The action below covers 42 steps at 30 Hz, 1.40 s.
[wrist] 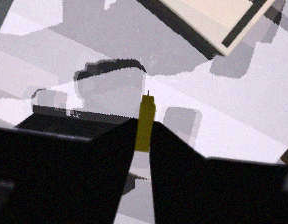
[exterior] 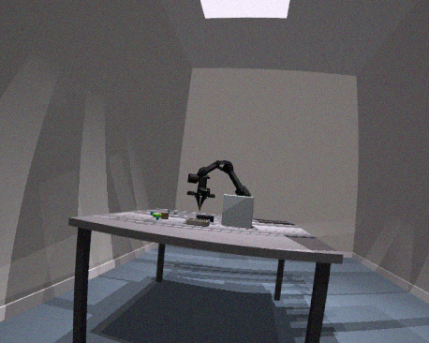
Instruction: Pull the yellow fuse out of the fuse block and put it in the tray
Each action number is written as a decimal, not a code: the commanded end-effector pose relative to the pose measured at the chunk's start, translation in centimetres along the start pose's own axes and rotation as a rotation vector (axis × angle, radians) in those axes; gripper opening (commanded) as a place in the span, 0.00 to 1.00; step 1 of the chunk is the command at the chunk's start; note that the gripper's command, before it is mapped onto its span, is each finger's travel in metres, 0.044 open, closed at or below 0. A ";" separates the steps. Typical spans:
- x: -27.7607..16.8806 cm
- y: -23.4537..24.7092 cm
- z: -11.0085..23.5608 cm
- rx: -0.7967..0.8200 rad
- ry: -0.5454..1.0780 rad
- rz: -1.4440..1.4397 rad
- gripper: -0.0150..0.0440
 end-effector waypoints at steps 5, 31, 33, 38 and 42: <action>3.4 -2.7 -0.2 0.005 -0.007 0.002 0.25; 10.9 -6.5 -2.2 0.018 0.004 -0.004 0.25; 10.9 -6.5 -2.5 0.018 0.004 -0.004 0.25; 10.9 -6.5 -3.3 0.018 0.004 -0.004 0.25; 10.9 -6.5 -4.0 0.019 0.004 -0.004 0.25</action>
Point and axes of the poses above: the point midway between the two fingers, 35 mm back from their tips, its own z axis back along the fingers, its own y axis across the jaws, x = y × z, the point moved 4 cm from there along z, back along the fingers, and after that the axes turned 13 degrees about z, right-handed, at the moved point
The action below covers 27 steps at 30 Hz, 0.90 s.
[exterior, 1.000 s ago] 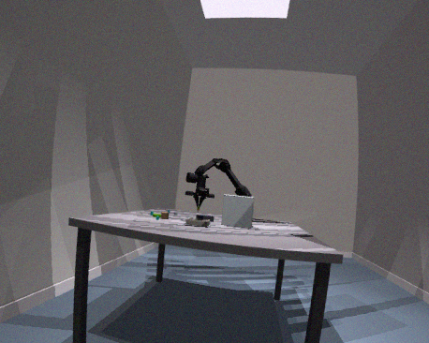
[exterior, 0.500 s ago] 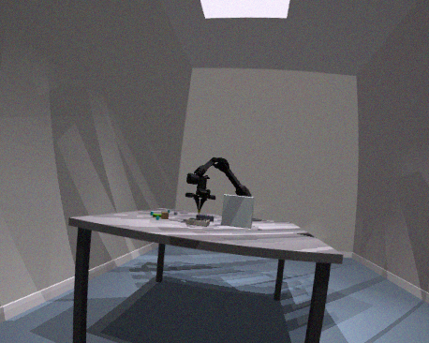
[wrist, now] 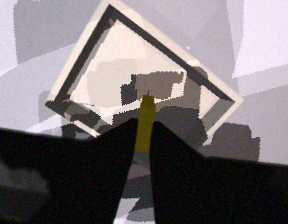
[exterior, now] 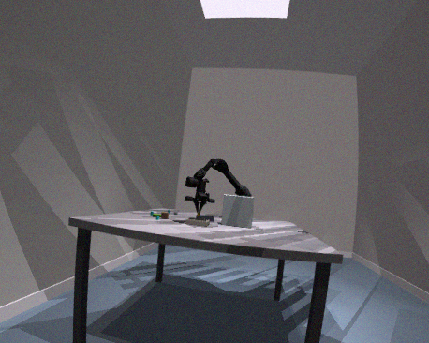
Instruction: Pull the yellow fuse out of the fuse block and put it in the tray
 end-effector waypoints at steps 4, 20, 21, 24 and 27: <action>0.1 0.2 -1.3 0.009 0.005 0.008 0.25; 0.0 0.1 -1.4 0.004 0.001 0.001 0.70; 0.0 0.1 -1.4 0.004 0.001 0.001 0.74; 0.1 0.1 -0.2 0.005 0.002 0.003 0.81; 0.2 0.2 2.3 0.008 0.004 0.009 0.81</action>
Point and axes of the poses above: the point midway between the two fingers, 35 mm back from their tips, its own z axis back along the fingers, its own y axis across the jaws, x = y × z, the point moved 4 cm from there along z, back along the fingers, and after that the axes turned 13 degrees about z, right-handed, at the moved point
